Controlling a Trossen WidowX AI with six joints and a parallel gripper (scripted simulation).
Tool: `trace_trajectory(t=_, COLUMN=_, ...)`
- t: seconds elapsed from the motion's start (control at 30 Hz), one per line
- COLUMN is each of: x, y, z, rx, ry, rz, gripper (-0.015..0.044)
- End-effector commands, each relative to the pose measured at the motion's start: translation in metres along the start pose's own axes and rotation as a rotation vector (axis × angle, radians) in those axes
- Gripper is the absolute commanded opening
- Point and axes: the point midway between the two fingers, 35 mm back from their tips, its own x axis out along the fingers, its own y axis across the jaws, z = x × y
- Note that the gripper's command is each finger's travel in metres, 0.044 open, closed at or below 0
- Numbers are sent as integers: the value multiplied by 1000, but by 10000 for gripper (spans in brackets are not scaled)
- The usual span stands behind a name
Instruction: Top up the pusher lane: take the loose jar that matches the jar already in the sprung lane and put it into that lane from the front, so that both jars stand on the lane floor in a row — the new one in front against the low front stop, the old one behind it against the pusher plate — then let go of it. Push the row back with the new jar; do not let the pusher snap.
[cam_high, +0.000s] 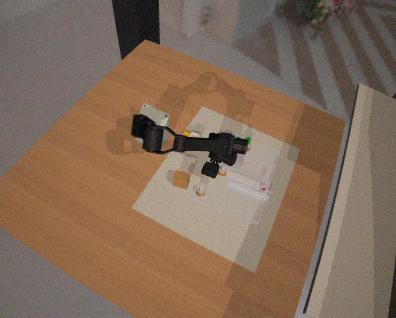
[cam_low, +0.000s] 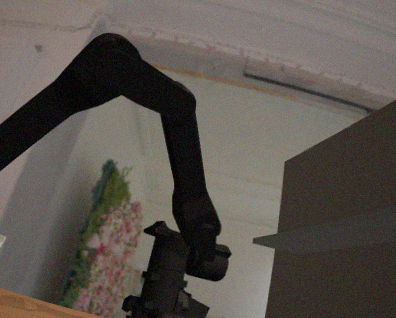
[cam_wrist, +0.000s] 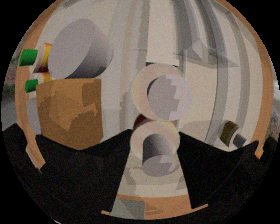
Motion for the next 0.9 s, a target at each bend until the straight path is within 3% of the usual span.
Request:
trace_trajectory(t=0.0, x=0, y=-1, z=1, rx=3, ry=-8, rz=-3, gripper=0)
trace_trajectory(t=0.87, x=0, y=0, z=-3, rx=2, ry=-8, rz=-3, gripper=0)
